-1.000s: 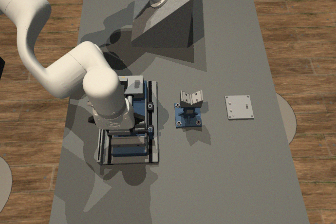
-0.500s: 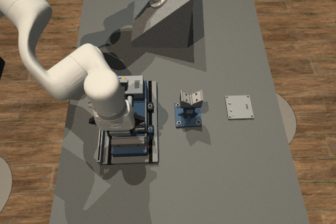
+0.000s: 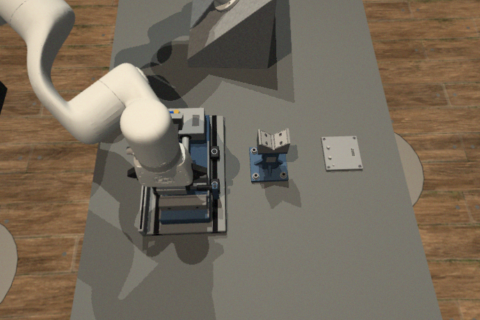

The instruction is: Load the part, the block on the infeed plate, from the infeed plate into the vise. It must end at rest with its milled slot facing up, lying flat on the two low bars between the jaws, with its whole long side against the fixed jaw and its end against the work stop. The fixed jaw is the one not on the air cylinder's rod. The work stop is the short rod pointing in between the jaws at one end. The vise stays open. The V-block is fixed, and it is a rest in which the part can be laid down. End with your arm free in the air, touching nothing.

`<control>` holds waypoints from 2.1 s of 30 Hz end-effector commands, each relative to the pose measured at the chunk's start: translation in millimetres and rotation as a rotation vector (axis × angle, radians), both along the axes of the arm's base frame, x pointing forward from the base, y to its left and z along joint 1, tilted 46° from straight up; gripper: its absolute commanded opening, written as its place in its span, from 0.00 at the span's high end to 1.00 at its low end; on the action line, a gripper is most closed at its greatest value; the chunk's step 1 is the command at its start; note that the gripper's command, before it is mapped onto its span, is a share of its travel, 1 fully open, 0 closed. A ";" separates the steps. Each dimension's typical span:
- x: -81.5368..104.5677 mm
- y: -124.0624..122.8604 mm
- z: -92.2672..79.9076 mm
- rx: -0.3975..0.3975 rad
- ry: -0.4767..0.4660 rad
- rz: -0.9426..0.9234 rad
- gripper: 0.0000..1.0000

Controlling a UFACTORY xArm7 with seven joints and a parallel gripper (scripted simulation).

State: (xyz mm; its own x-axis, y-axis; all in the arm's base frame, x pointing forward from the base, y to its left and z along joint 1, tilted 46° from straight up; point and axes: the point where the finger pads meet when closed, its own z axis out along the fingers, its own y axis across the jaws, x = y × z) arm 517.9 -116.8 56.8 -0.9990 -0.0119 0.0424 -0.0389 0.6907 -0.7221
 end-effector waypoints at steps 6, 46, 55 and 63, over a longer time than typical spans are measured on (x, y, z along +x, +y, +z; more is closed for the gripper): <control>1.5 2.3 1.2 0.002 -0.003 0.004 1.00; 1.5 -1.1 -2.1 0.002 -0.003 0.004 1.00; 1.4 -3.6 -4.5 0.002 -0.003 0.004 1.00; 1.4 -5.3 -6.2 0.002 -0.003 0.004 1.00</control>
